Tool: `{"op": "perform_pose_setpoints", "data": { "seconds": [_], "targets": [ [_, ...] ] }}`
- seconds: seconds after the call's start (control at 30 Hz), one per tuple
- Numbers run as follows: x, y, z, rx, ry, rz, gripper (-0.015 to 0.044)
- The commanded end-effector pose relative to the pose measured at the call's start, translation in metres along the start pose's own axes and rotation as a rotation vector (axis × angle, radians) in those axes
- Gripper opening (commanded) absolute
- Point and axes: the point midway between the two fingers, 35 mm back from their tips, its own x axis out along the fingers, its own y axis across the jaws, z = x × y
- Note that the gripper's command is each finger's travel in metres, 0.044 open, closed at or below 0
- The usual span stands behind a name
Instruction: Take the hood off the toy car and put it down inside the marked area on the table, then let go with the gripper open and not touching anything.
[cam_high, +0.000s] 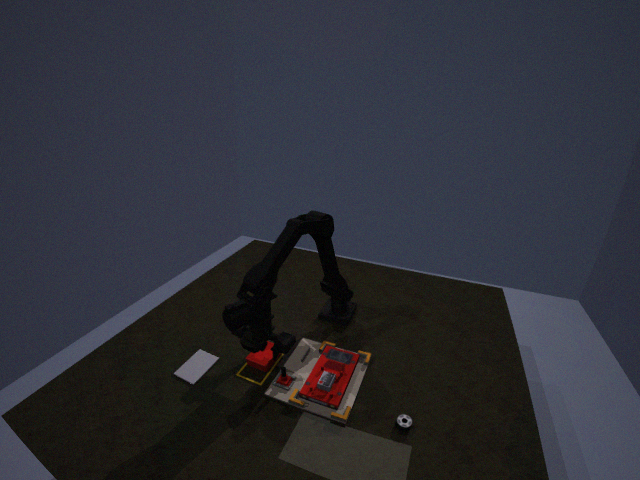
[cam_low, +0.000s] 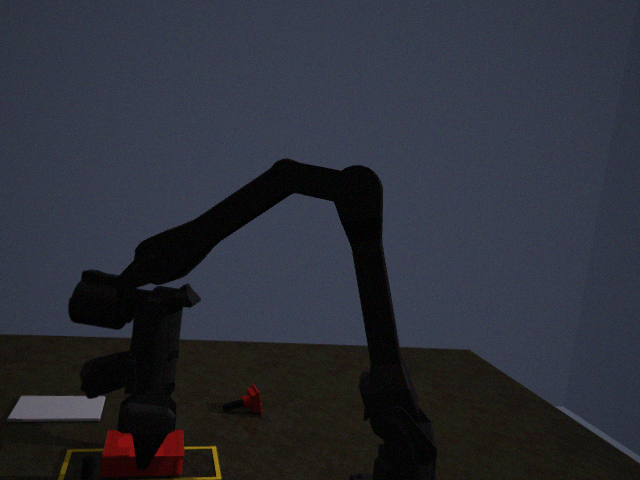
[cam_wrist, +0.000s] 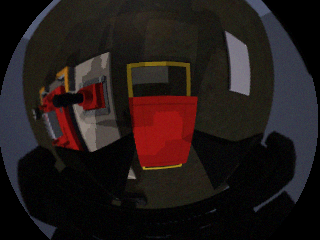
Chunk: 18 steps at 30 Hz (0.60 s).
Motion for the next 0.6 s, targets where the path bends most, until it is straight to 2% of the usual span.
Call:
{"op": "perform_pose_setpoints", "data": {
  "seconds": [0.0, 0.1, 0.57],
  "targets": [
    [0.0040, 0.0007, -0.0004, -0.006, 0.005, 0.005, 0.0000],
    [0.0040, 0.0007, -0.0004, -0.006, 0.005, 0.005, 0.0000],
    [0.0015, 0.0001, -0.0003, 0.000, 0.002, 0.001, 0.0368]
  ]
}}
